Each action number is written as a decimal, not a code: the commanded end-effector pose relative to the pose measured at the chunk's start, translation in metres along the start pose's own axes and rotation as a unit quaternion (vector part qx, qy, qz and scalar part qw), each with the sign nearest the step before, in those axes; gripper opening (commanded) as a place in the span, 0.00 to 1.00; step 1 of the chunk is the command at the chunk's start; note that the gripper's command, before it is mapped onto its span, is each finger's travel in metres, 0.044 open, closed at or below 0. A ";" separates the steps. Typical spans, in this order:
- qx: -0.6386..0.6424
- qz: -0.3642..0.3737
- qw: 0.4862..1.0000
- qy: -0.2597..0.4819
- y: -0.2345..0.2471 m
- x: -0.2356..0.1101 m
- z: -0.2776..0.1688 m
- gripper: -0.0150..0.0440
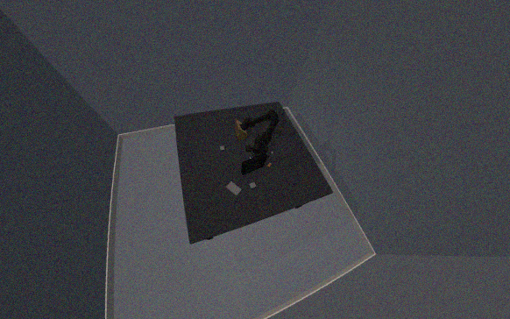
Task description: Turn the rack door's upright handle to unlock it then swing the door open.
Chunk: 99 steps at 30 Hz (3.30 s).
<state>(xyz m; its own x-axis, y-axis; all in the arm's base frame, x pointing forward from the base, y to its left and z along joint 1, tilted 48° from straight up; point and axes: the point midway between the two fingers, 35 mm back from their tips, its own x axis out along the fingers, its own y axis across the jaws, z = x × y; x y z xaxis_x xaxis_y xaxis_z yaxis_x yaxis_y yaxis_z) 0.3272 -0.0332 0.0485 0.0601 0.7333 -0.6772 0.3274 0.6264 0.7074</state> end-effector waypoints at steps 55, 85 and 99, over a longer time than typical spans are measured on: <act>0.594 0.002 0.804 0.002 0.001 0.001 0.000 0.46; 0.502 0.002 0.865 0.002 -0.006 0.001 -0.006 0.29; 0.388 0.002 0.922 0.002 -0.021 0.001 -0.015 0.29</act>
<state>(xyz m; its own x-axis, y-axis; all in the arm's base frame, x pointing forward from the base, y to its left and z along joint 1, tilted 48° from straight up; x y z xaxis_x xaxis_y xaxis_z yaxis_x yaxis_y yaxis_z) 0.3071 -0.0410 0.0383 0.0537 0.7378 -0.6729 0.9361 0.1974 0.2911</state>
